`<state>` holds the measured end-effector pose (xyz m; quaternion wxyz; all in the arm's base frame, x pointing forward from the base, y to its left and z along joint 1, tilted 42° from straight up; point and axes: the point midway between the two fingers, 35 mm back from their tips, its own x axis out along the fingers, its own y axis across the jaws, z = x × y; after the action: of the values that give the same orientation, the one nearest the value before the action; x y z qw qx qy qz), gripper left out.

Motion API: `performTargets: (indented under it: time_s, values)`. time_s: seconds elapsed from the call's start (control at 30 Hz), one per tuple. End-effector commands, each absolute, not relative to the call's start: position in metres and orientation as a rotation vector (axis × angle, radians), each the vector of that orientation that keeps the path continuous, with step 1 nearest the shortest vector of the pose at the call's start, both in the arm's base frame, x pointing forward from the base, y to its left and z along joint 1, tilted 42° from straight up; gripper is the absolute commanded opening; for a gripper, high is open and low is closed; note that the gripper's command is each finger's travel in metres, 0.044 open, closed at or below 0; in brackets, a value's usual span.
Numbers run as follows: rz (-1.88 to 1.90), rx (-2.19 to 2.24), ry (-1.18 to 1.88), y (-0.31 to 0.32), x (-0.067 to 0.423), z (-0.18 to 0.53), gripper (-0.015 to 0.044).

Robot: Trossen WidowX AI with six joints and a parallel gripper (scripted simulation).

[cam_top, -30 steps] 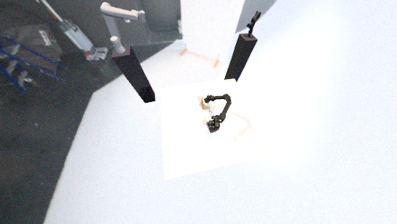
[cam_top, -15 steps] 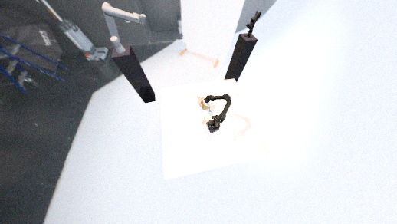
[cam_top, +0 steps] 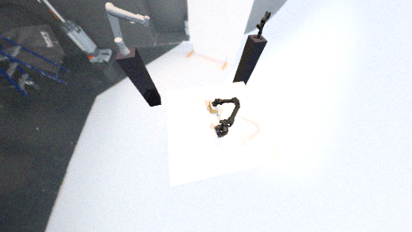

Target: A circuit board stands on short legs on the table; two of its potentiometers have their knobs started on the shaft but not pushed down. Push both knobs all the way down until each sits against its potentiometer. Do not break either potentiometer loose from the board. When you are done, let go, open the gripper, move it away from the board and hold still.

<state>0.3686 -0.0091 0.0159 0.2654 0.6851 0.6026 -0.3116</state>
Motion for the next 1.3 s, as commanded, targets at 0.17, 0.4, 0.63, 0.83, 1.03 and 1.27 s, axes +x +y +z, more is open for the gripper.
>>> performTargets:
  time_s: [0.17,0.4,0.63,0.83,1.03,1.27]
  values:
    - [-0.837,1.838,1.638,-0.008,0.370,0.017,0.0000]
    - [-0.838,1.838,1.638,-0.016,0.369,0.026,0.0000]
    - [-0.842,1.844,1.641,-0.017,0.369,0.027,0.0053]
    - [-0.842,1.844,1.641,-0.017,0.369,0.027,0.0210]
    - [-0.852,1.837,1.634,-0.037,0.309,0.028,0.0367]
    - [-0.850,1.835,1.643,-0.040,0.222,0.026,0.0440]
